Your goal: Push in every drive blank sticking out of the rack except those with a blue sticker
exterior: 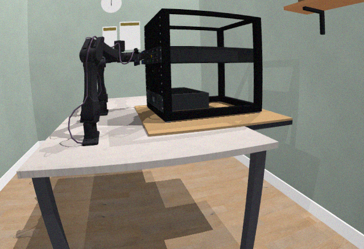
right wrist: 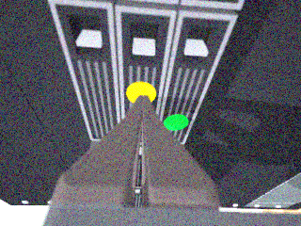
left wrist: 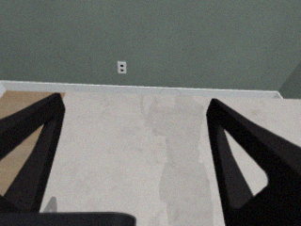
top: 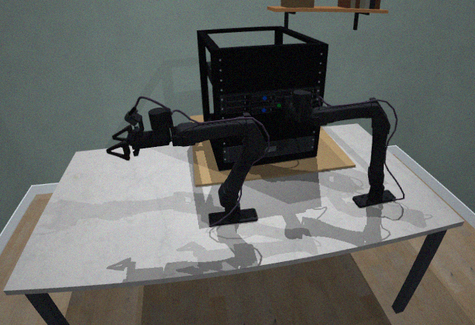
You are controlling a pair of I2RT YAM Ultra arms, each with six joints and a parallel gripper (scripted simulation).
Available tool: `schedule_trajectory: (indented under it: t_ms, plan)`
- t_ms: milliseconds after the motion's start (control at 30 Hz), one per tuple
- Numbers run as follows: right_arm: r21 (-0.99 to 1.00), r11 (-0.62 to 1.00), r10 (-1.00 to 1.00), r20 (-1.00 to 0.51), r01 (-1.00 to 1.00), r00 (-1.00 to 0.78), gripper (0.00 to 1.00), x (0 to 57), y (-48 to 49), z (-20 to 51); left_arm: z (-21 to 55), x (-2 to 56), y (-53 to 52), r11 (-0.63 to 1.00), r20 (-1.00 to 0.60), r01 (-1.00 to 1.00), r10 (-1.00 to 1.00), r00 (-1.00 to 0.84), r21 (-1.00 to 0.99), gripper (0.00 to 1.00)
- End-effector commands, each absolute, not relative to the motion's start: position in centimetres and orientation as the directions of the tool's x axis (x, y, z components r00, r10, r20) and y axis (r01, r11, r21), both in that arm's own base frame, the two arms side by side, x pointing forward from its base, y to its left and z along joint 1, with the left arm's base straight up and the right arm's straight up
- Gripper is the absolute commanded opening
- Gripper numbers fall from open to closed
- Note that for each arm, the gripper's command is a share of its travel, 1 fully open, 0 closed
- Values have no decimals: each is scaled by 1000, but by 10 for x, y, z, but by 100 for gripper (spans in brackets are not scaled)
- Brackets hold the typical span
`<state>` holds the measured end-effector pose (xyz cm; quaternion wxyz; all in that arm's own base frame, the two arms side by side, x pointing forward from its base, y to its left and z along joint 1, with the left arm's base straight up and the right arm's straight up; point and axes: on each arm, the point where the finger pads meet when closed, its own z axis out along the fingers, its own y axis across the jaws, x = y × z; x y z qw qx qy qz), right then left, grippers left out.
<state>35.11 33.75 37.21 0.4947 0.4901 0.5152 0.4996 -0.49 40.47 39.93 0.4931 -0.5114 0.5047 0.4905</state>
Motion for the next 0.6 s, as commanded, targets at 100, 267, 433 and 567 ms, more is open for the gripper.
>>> schedule_trajectory:
  t_ms: [100,267,433,567]
  plan:
    - [1000,-22,1000,22,-10,-11,0,356,329,392,416,-8,398,-19,-1000,-1000,0,0,0,100]
    - [1000,-4,1000,4,0,-19,0,362,335,384,416,-8,398,-19,-1000,-1000,0,0,0,100]
    - [1000,-16,1000,16,-7,-20,0,361,333,389,416,-8,398,-19,-1000,-1000,0,0,0,100]
    - [1000,-18,1000,17,-8,-20,0,361,333,390,416,-8,398,-19,-1000,-1000,0,0,0,100]
